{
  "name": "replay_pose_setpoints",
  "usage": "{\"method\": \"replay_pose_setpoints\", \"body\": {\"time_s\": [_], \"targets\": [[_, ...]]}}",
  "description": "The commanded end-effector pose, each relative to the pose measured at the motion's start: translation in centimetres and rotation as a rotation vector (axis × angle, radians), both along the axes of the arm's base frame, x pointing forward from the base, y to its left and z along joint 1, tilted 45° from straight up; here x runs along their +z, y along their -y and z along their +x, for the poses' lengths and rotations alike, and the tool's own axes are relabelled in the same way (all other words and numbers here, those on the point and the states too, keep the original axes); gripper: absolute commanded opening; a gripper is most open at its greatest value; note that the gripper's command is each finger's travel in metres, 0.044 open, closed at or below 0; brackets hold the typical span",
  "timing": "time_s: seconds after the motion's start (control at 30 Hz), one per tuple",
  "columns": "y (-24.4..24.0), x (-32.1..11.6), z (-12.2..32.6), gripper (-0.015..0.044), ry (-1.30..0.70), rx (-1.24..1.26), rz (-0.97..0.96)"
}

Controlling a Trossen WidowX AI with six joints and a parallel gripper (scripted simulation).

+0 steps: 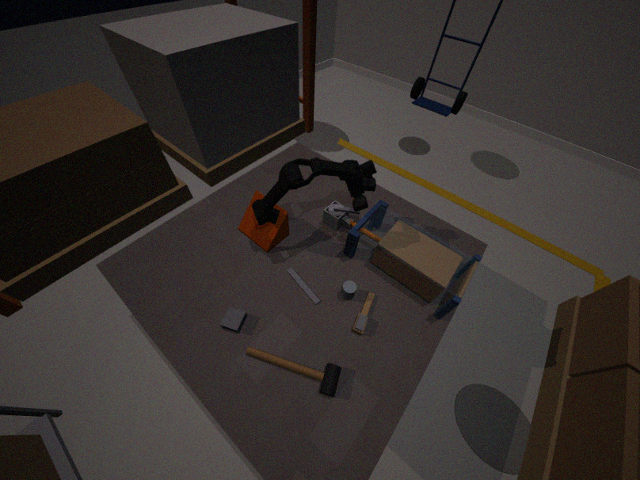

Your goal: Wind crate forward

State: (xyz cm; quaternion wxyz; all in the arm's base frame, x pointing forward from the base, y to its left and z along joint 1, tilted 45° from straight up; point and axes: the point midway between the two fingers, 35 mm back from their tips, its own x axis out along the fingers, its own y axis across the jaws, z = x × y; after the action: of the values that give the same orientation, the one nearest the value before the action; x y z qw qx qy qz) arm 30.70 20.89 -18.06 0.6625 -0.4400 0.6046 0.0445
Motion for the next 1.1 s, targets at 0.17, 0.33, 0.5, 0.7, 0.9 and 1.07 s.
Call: {"method": "replay_pose_setpoints", "body": {"time_s": [0.17,0.33,0.5,0.7,0.9,1.07], "targets": [[-1.7,-1.5,-1.8,0.0000,-0.027,0.008,0.026],[-2.1,-1.8,-2.3,0.0000,-0.027,0.008,0.026],[-2.5,-2.0,-2.8,0.0000,-0.028,0.008,0.027],[-2.9,-2.3,-3.4,0.0000,-0.028,0.008,0.028],[-3.3,-2.5,-4.1,0.0000,-0.029,0.008,0.028],[-3.6,-2.7,-4.8,0.0000,-0.029,0.008,0.029]]}}
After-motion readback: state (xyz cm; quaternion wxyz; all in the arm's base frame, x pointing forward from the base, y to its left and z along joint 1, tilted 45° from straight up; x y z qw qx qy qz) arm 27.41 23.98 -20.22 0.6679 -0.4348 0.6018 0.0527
